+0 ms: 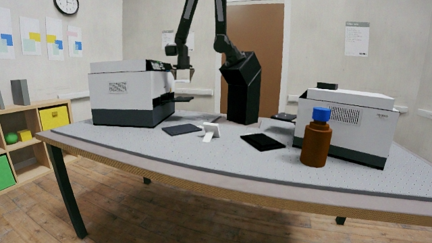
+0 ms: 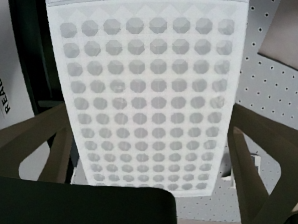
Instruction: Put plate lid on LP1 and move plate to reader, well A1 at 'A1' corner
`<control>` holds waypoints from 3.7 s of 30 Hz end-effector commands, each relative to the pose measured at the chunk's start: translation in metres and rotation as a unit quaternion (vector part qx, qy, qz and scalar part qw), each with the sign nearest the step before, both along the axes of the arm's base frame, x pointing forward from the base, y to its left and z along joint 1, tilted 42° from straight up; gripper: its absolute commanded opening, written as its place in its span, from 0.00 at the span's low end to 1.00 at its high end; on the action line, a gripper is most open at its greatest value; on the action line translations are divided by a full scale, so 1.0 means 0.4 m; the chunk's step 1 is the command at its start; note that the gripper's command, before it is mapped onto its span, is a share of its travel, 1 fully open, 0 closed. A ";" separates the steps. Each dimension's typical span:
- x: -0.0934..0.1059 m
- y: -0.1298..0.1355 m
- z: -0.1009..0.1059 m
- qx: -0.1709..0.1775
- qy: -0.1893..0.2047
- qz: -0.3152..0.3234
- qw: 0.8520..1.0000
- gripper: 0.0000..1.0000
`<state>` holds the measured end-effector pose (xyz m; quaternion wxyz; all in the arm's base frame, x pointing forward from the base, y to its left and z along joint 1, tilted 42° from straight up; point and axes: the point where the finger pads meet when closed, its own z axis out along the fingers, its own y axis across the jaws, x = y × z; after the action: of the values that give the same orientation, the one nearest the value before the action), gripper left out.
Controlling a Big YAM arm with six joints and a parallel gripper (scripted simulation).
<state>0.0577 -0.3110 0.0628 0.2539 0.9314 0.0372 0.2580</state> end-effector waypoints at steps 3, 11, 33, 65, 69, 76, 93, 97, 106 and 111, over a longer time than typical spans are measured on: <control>0.001 -0.011 0.005 -0.002 -0.004 -0.014 1.000 0.86; 0.012 0.001 0.000 0.005 -0.006 -0.003 1.000 0.86; 0.020 -0.028 -0.024 0.004 -0.013 -0.025 1.000 0.86; 0.035 -0.034 -0.045 0.007 -0.013 -0.024 1.000 0.86; 0.043 -0.039 -0.047 0.004 -0.014 -0.023 1.000 0.86; 0.031 -0.026 -0.049 0.004 -0.013 -0.024 1.000 0.86; 0.047 -0.062 -0.047 -0.001 -0.013 -0.023 1.000 0.86; 0.048 -0.052 -0.048 0.001 -0.012 -0.022 1.000 0.86; 0.053 -0.039 -0.074 0.009 -0.017 -0.024 1.000 0.86; 0.062 -0.065 -0.071 0.002 -0.013 -0.020 1.000 0.86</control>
<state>0.0780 -0.3279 0.0327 0.2531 0.9308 0.0123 0.2635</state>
